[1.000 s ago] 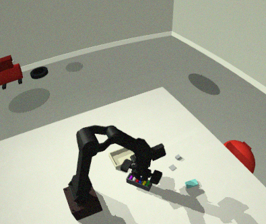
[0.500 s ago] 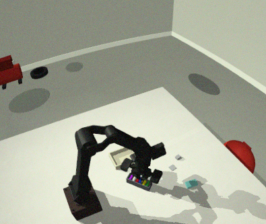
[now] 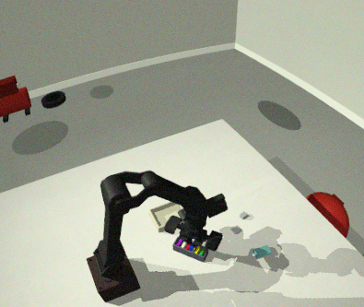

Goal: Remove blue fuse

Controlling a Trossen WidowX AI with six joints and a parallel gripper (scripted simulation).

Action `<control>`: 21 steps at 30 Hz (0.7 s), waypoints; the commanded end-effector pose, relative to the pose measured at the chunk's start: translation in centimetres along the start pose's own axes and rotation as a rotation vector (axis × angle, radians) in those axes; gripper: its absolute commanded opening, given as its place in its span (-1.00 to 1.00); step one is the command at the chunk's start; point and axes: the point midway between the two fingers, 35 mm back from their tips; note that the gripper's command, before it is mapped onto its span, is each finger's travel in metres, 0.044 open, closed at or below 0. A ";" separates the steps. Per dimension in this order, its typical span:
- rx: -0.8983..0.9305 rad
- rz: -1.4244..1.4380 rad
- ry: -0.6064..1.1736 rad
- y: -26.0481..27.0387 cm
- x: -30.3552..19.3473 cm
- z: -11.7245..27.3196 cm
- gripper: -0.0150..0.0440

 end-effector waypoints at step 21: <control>-0.005 -0.003 0.000 -0.1 0.0 1.3 -0.49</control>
Point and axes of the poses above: the point midway between the two fingers, 35 mm back from their tips, its own z axis back along the fingers, its own y axis across the jaws, x = y × z, and after that the axes turned 6 degrees about z, right-handed
